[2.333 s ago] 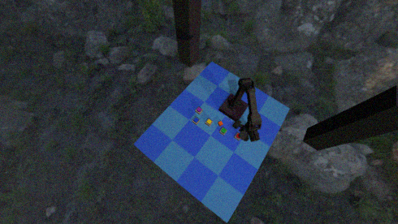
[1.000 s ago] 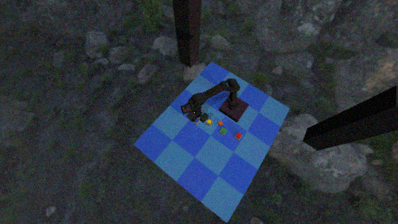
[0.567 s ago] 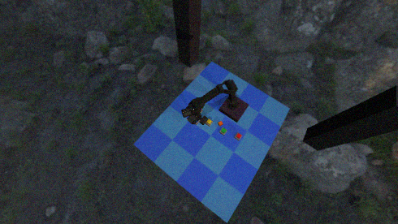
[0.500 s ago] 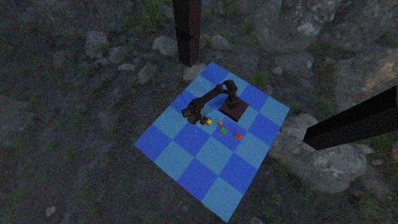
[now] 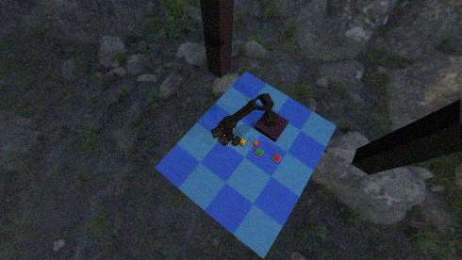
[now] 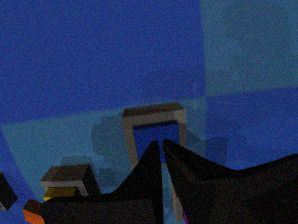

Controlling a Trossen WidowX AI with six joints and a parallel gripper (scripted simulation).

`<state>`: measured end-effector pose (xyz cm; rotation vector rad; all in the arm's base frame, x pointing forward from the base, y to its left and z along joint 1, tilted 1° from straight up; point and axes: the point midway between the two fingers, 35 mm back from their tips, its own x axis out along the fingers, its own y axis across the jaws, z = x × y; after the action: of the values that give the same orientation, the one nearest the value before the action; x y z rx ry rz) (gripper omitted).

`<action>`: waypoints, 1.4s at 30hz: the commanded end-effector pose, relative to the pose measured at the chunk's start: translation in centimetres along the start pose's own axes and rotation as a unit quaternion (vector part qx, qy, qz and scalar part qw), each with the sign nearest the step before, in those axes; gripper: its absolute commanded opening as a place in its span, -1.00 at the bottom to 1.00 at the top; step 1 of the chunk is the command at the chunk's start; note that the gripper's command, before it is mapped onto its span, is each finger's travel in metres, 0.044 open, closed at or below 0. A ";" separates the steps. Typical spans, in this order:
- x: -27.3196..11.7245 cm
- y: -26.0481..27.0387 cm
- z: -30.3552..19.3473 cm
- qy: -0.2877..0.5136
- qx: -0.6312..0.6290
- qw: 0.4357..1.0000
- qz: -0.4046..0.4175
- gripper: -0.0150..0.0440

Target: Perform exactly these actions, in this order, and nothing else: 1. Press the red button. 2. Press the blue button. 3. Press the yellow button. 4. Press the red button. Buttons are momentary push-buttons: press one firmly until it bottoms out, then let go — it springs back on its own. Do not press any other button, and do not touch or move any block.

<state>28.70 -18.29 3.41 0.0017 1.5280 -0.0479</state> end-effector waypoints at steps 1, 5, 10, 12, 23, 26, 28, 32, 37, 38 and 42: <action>0.3 0.1 -0.1 0.001 -0.003 1.000 0.003 -0.42; 0.3 0.1 -0.1 0.001 -0.003 1.000 0.003 -0.42; 0.3 0.1 -0.1 0.001 -0.003 1.000 0.003 -0.42; 0.3 0.1 -0.1 0.001 -0.003 1.000 0.003 -0.42; -3.2 0.1 -0.1 0.001 -0.003 1.000 0.003 -0.42; -5.4 0.0 0.1 0.000 -0.003 1.000 0.003 -0.42; -8.3 0.0 0.0 0.000 -0.003 1.000 0.003 -0.42; -9.4 0.1 0.0 0.001 -0.003 1.000 0.003 -0.42; -9.7 3.3 -1.4 0.001 -0.003 1.000 0.004 -0.42; -9.7 4.6 -2.0 0.001 -0.003 1.000 0.005 -0.42; -9.4 8.9 -5.0 0.003 -0.003 1.000 0.007 -0.42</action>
<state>25.35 -11.44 12.63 0.0026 1.5379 -0.0282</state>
